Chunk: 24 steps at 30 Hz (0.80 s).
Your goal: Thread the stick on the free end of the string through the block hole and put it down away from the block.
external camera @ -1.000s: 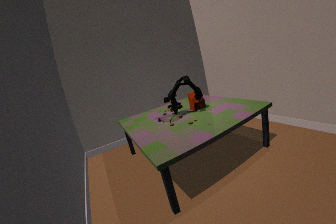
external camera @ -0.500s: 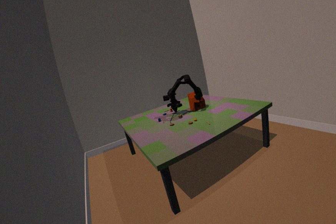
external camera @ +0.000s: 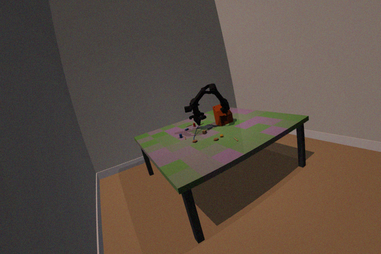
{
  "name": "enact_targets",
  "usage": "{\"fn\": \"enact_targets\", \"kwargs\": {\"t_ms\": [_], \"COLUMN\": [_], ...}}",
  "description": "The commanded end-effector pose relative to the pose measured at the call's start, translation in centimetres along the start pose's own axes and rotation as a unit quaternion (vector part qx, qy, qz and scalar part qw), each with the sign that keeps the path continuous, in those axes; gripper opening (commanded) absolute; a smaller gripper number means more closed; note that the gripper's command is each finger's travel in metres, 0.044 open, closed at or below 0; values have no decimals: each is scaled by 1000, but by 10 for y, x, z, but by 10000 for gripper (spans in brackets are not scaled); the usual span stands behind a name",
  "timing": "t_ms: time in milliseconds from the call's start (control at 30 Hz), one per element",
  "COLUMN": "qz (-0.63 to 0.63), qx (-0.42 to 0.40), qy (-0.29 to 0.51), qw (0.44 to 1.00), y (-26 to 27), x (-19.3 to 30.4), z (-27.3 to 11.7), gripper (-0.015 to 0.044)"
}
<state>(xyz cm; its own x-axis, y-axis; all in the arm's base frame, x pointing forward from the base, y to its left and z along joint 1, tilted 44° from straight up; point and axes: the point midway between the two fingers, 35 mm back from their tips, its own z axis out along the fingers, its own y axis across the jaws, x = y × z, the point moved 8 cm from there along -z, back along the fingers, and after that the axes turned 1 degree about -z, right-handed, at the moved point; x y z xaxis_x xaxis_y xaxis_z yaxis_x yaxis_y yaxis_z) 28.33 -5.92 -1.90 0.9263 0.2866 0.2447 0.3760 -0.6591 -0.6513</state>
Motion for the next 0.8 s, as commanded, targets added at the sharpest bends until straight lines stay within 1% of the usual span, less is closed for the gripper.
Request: {"fn": "enact_targets", "kwargs": {"t_ms": [0, 433, 767], "qz": [-7, -4, -174], "qx": [-8, -2, -3], "qy": [4, 2, 2], "qw": [1000, 1000, 985], "y": [0, 0, 2], "x": [3, 1, 10], "z": [-9, -6, -7], "gripper": [0, 0, 0]}}
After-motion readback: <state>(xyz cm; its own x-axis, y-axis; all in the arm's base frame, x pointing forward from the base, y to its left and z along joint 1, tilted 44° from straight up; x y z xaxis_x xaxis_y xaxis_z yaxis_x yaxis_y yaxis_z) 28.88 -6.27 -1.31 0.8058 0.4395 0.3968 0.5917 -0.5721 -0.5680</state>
